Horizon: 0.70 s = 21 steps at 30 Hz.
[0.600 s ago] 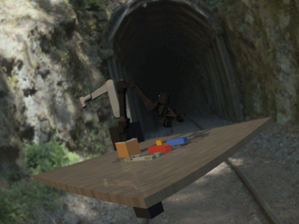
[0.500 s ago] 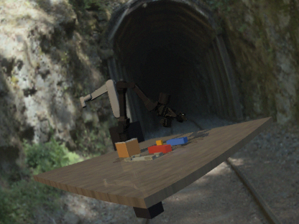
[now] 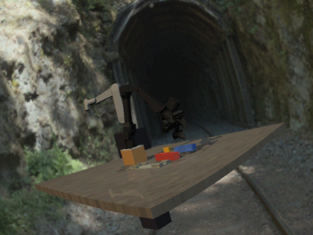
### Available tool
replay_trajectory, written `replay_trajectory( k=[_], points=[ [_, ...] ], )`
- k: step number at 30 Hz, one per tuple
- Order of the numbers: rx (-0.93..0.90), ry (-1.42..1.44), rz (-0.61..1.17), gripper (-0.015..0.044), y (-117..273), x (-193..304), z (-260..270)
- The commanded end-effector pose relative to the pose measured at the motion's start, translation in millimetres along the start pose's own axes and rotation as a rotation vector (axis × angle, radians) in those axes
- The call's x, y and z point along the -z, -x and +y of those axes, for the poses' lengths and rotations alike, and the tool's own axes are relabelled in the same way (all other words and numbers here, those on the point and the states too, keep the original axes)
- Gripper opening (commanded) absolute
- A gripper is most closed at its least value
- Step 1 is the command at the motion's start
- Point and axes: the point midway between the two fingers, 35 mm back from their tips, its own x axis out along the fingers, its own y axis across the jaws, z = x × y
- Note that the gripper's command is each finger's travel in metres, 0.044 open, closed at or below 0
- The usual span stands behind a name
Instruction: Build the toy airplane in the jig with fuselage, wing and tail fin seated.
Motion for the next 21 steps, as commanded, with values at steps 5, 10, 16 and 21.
replay_trajectory(
  k=[5, 10, 16, 21],
  points=[
    [0.492, 1.053, 0.150, 0.0440, 29, -54, -29],
    [0.592, 1.280, 0.268, 0.0440, 44, -67, -35],
    [0.694, 1.522, 0.458, 0.0440, 66, -81, -42],
    [0.727, 1.717, 0.631, 0.0440, 83, -89, -46]
  ],
)
